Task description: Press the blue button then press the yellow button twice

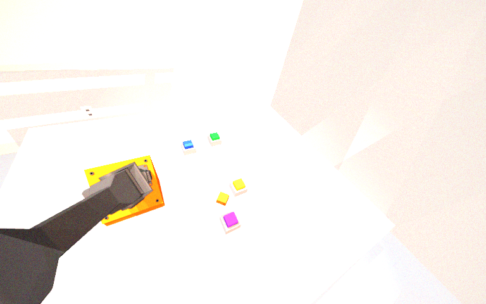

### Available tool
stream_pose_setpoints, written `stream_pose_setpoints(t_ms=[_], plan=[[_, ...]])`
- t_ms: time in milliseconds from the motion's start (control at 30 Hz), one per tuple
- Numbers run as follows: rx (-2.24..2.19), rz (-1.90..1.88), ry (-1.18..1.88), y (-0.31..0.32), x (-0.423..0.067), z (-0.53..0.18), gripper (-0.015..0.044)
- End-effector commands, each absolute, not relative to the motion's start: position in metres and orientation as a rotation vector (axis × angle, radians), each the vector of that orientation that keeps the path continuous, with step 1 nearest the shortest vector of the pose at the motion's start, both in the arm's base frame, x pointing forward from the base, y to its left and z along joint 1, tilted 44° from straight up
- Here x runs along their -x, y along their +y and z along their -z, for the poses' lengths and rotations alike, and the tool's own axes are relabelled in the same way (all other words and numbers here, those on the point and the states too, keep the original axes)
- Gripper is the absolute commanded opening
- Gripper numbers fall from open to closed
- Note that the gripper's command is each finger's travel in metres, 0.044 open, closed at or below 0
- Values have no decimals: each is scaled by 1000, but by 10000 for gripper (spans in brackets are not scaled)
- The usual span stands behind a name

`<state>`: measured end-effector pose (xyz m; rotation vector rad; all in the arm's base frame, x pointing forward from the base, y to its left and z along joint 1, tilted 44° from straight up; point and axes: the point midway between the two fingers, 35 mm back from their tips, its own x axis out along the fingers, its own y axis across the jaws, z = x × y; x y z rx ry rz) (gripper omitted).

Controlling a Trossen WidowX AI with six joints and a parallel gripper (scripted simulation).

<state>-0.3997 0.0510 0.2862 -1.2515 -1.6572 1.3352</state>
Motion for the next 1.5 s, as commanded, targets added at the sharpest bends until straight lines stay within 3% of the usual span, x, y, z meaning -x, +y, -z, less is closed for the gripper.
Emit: stream_pose_setpoints(t_ms=[0,133,333,667,1100,1467], plan=[[1251,-1340,-1660,50,400,-286,400],[1222,-1455,-1721,31,405,-272,400],[962,-1812,-1773,-71,400,-275,400],[562,-2438,-1686,-213,341,-297,400],[198,-3263,-1383,-342,193,-329,400],[132,-3959,-965,-381,31,-357,400]])
